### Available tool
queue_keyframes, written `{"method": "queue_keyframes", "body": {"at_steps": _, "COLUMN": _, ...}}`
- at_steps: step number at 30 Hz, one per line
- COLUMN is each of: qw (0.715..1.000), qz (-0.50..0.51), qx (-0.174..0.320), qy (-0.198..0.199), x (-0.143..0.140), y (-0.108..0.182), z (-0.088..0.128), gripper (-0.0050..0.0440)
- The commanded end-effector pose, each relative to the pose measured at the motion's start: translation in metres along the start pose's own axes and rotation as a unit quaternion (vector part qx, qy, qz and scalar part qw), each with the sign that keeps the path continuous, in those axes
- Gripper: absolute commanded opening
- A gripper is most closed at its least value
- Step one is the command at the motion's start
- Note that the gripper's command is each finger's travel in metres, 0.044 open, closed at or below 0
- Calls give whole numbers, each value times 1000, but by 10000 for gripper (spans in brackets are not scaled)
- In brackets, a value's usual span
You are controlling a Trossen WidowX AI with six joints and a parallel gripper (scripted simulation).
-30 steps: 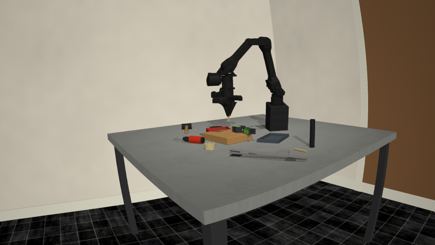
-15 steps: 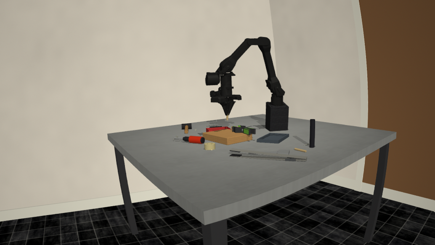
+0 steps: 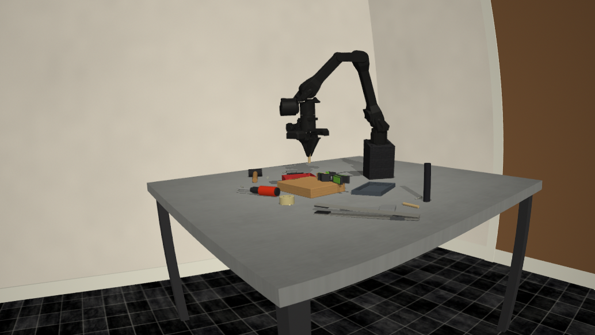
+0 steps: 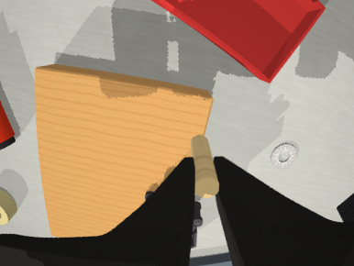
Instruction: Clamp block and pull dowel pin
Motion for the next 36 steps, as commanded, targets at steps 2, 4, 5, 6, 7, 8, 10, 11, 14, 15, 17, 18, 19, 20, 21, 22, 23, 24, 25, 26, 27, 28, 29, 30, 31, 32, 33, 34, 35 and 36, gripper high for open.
{"method": "queue_keyframes", "body": {"at_steps": 2, "qw": 1000, "qz": -6, "qx": 3, "qy": 1, "x": -4, "y": -5, "z": 0, "gripper": 0}}
{"method": "queue_keyframes", "body": {"at_steps": 4, "qw": 1000, "qz": -9, "qx": 3, "qy": 1, "x": -5, "y": -6, "z": 1, "gripper": 0}}
{"method": "queue_keyframes", "body": {"at_steps": 5, "qw": 1000, "qz": -10, "qx": 3, "qy": 1, "x": -6, "y": -7, "z": 1, "gripper": 0}}
{"method": "queue_keyframes", "body": {"at_steps": 6, "qw": 1000, "qz": -12, "qx": 3, "qy": 1, "x": -6, "y": -8, "z": 1, "gripper": 0}}
{"method": "queue_keyframes", "body": {"at_steps": 7, "qw": 1000, "qz": -13, "qx": 4, "qy": 1, "x": -7, "y": -8, "z": 1, "gripper": 0}}
{"method": "queue_keyframes", "body": {"at_steps": 8, "qw": 1000, "qz": -14, "qx": 4, "qy": 1, "x": -8, "y": -9, "z": 2, "gripper": 0}}
{"method": "queue_keyframes", "body": {"at_steps": 10, "qw": 1000, "qz": -17, "qx": 4, "qy": 1, "x": -9, "y": -11, "z": 2, "gripper": 0}}
{"method": "queue_keyframes", "body": {"at_steps": 11, "qw": 1000, "qz": -17, "qx": 4, "qy": 1, "x": -9, "y": -11, "z": 2, "gripper": 0}}
{"method": "queue_keyframes", "body": {"at_steps": 14, "qw": 1000, "qz": -20, "qx": 4, "qy": 1, "x": -11, "y": -12, "z": 3, "gripper": 0}}
{"method": "queue_keyframes", "body": {"at_steps": 15, "qw": 1000, "qz": -21, "qx": 4, "qy": 1, "x": -11, "y": -13, "z": 3, "gripper": 0}}
{"method": "queue_keyframes", "body": {"at_steps": 17, "qw": 1000, "qz": -23, "qx": 4, "qy": 1, "x": -13, "y": -14, "z": 3, "gripper": 0}}
{"method": "queue_keyframes", "body": {"at_steps": 18, "qw": 1000, "qz": -25, "qx": 4, "qy": 1, "x": -13, "y": -15, "z": 4, "gripper": 0}}
{"method": "queue_keyframes", "body": {"at_steps": 19, "qw": 1000, "qz": -26, "qx": 4, "qy": 1, "x": -14, "y": -16, "z": 4, "gripper": 0}}
{"method": "queue_keyframes", "body": {"at_steps": 20, "qw": 1000, "qz": -27, "qx": 4, "qy": 1, "x": -15, "y": -16, "z": 4, "gripper": 0}}
{"method": "queue_keyframes", "body": {"at_steps": 21, "qw": 1000, "qz": -29, "qx": 4, "qy": 1, "x": -15, "y": -17, "z": 5, "gripper": 0}}
{"method": "queue_keyframes", "body": {"at_steps": 22, "qw": 1000, "qz": -30, "qx": 4, "qy": 1, "x": -16, "y": -18, "z": 5, "gripper": 0}}
{"method": "queue_keyframes", "body": {"at_steps": 23, "qw": 999, "qz": -31, "qx": 4, "qy": 1, "x": -17, "y": -19, "z": 5, "gripper": 0}}
{"method": "queue_keyframes", "body": {"at_steps": 24, "qw": 999, "qz": -33, "qx": 4, "qy": 1, "x": -18, "y": -19, "z": 5, "gripper": 0}}
{"method": "queue_keyframes", "body": {"at_steps": 25, "qw": 999, "qz": -34, "qx": 4, "qy": 1, "x": -18, "y": -20, "z": 6, "gripper": 0}}
{"method": "queue_keyframes", "body": {"at_steps": 26, "qw": 999, "qz": -35, "qx": 4, "qy": 1, "x": -19, "y": -21, "z": 6, "gripper": 0}}
{"method": "queue_keyframes", "body": {"at_steps": 27, "qw": 999, "qz": -37, "qx": 4, "qy": 1, "x": -20, "y": -21, "z": 6, "gripper": 0}}
{"method": "queue_keyframes", "body": {"at_steps": 28, "qw": 999, "qz": -37, "qx": 4, "qy": 1, "x": -20, "y": -21, "z": 6, "gripper": 0}}
{"method": "queue_keyframes", "body": {"at_steps": 29, "qw": 999, "qz": -37, "qx": 4, "qy": 1, "x": -20, "y": -21, "z": 6, "gripper": 0}}
{"method": "queue_keyframes", "body": {"at_steps": 30, "qw": 999, "qz": -38, "qx": 4, "qy": 1, "x": -20, "y": -22, "z": 6, "gripper": 0}}
{"method": "queue_keyframes", "body": {"at_steps": 31, "qw": 999, "qz": -39, "qx": 4, "qy": 1, "x": -21, "y": -23, "z": 7, "gripper": 0}}
{"method": "queue_keyframes", "body": {"at_steps": 32, "qw": 999, "qz": -41, "qx": 4, "qy": 1, "x": -22, "y": -24, "z": 7, "gripper": 0}}
{"method": "queue_keyframes", "body": {"at_steps": 33, "qw": 999, "qz": -42, "qx": 4, "qy": 1, "x": -23, "y": -24, "z": 7, "gripper": 0}}
{"method": "queue_keyframes", "body": {"at_steps": 34, "qw": 999, "qz": -43, "qx": 4, "qy": 1, "x": -23, "y": -25, "z": 7, "gripper": 0}}
{"method": "queue_keyframes", "body": {"at_steps": 35, "qw": 999, "qz": -45, "qx": 4, "qy": 1, "x": -24, "y": -26, "z": 8, "gripper": 0}}
{"method": "queue_keyframes", "body": {"at_steps": 36, "qw": 999, "qz": -46, "qx": 4, "qy": 1, "x": -25, "y": -26, "z": 8, "gripper": 0}}
Point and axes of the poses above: the point midway between the two fingers, 35 mm back from their tips, its own z axis back along the fingers, its own x axis across the jaws, y = z × x, the point moved 8 cm from there along z, back along the fingers, and after that the axes turned 15 degrees about z, right-handed, at the moved point
